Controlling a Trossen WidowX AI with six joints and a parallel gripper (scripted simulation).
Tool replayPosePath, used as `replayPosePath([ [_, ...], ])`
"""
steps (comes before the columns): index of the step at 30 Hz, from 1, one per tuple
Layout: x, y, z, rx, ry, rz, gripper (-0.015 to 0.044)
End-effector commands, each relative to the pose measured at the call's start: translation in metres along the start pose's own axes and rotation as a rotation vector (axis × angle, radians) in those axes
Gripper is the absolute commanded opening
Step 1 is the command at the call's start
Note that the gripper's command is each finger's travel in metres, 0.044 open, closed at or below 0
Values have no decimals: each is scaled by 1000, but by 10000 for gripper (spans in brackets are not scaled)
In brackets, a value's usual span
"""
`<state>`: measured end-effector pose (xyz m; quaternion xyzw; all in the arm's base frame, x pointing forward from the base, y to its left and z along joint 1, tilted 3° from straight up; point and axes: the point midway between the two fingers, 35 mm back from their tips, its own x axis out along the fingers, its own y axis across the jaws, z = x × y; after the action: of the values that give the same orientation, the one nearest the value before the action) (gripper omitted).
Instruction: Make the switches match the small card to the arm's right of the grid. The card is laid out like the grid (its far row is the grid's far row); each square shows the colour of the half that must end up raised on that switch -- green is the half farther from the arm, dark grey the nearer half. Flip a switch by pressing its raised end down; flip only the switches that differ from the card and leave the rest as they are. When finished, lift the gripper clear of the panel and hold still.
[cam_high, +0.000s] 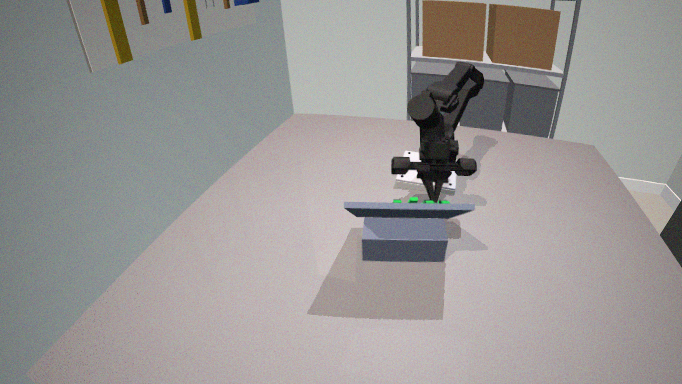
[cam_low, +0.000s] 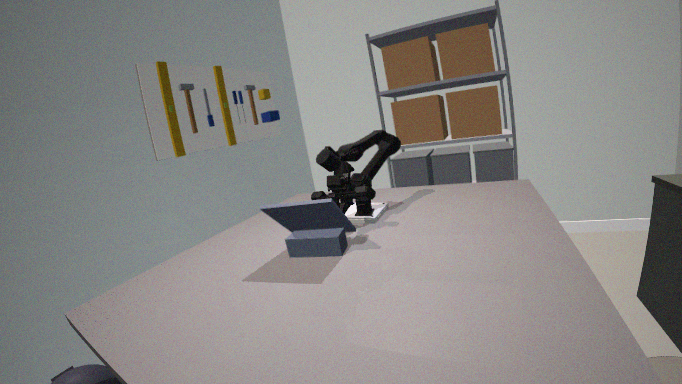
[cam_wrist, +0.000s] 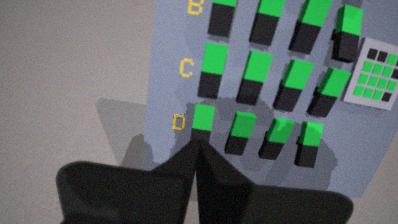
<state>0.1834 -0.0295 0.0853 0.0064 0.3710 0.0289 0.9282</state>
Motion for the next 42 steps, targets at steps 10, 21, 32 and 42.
replayPosePath([
  [10, 1, -1, 0, 4, 1, -4, 0],
  [21, 2, -1, 0, 4, 1, -4, 0],
  [32, 3, -1, 0, 4, 1, -4, 0],
  [42, 5, -1, 0, 4, 1, -4, 0],
])
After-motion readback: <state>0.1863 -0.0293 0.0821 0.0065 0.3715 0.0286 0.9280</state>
